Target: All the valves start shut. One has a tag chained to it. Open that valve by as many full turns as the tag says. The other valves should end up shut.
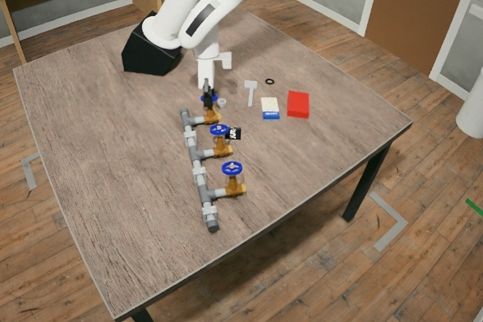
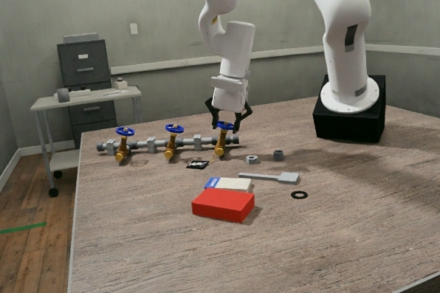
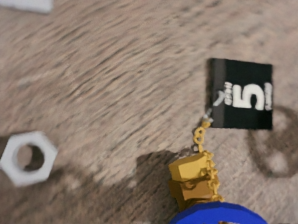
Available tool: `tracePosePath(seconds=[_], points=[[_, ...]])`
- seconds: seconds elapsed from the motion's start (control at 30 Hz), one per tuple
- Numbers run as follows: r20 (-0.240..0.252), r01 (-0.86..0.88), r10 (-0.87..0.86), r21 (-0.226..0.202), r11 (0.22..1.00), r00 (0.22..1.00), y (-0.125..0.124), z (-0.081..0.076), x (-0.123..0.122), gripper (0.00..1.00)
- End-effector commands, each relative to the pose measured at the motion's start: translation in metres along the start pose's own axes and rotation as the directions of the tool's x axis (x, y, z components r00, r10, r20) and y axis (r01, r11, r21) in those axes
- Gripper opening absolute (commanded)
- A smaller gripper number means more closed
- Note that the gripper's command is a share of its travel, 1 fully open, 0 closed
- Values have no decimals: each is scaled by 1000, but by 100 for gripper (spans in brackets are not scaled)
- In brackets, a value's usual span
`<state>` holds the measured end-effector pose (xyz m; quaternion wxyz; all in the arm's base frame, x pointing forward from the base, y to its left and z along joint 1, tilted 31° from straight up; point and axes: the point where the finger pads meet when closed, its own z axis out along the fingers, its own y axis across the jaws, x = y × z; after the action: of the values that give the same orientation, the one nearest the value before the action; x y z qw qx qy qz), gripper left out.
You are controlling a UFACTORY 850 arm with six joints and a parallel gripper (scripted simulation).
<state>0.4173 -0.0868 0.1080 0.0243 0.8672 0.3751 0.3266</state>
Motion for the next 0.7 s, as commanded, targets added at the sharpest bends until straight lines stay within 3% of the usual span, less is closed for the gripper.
tracePosePath(seconds=[0.0, 0.03, 0.23, 0.67], points=[[4, 188, -188, -43, 981, 982, 0, 0, 0, 0], [10, 311, -311, -52, 949, 950, 0, 0, 0, 0], [27, 520, -520, -79, 850, 854, 0, 0, 0, 0], [28, 529, -529, -79, 845, 848, 0, 0, 0, 0]])
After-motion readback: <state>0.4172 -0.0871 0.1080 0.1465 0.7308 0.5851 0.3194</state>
